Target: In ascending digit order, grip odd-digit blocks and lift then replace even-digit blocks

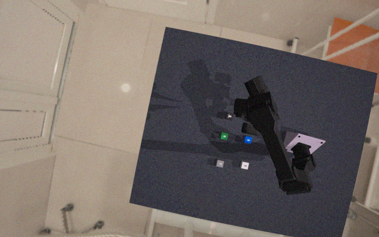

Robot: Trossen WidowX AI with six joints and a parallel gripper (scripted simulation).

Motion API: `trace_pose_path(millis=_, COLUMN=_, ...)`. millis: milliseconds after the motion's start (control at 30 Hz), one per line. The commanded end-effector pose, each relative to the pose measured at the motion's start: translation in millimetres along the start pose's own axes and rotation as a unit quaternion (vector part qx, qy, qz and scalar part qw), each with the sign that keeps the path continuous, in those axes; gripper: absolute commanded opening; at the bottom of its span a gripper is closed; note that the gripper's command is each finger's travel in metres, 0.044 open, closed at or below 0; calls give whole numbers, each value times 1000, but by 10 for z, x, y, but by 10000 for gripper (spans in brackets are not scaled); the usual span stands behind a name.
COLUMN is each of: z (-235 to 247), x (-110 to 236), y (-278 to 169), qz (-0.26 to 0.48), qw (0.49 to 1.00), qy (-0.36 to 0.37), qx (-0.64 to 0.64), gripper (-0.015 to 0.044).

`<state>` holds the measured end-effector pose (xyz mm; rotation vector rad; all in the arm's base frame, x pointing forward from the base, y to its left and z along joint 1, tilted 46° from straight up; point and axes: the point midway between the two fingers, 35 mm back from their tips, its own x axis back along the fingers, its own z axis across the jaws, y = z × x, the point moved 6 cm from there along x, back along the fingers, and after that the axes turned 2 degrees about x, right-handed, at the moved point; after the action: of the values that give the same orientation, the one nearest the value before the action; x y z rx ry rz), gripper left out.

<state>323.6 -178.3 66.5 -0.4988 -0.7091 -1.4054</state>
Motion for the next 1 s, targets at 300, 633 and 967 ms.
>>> trace_pose_path(millis=300, z=-337, x=-673, y=53, qz=3, qw=1000, qy=0, qx=1, gripper=278)
trace_pose_path(millis=633, z=-322, x=-879, y=34, qz=3, qw=1000, qy=1, qx=1, gripper=400)
trace_pose_path(millis=967, z=-324, x=-1036, y=38, qz=2, qw=1000, qy=1, qx=1, gripper=400)
